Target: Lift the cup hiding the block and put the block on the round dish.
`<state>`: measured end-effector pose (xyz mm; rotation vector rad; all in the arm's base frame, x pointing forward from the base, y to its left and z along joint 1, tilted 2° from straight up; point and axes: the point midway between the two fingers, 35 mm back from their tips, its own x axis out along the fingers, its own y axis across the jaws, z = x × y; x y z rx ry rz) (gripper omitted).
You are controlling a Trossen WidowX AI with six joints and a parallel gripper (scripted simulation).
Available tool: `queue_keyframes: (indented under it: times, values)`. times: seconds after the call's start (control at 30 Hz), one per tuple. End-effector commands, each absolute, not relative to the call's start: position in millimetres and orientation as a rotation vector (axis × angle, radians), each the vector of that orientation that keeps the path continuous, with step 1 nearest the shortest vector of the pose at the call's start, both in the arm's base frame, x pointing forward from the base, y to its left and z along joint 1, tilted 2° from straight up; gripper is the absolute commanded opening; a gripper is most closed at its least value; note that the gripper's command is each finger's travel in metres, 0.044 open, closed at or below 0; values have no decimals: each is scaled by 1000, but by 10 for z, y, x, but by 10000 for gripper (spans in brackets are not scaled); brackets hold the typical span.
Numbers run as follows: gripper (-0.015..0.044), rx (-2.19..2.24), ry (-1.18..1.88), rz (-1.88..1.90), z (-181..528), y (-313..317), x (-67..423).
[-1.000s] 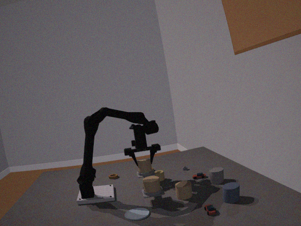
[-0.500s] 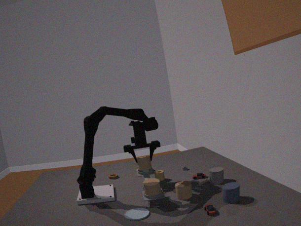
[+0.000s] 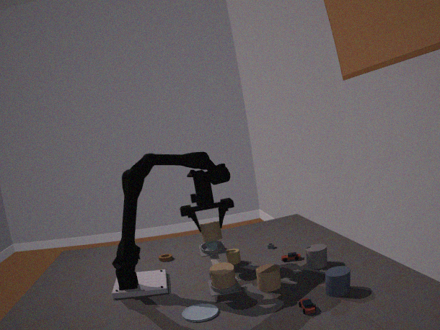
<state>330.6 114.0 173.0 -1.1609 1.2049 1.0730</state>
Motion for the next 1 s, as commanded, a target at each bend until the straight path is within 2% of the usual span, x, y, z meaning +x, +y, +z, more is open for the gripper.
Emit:
queue_keyframes:
  times: [0.0, 0.97]
  values:
    - [0, -1160, 1191, 1074, 1827, 1156, 3299]
    - [0, -1162, 1180, 1069, 2199, 1135, 3217]
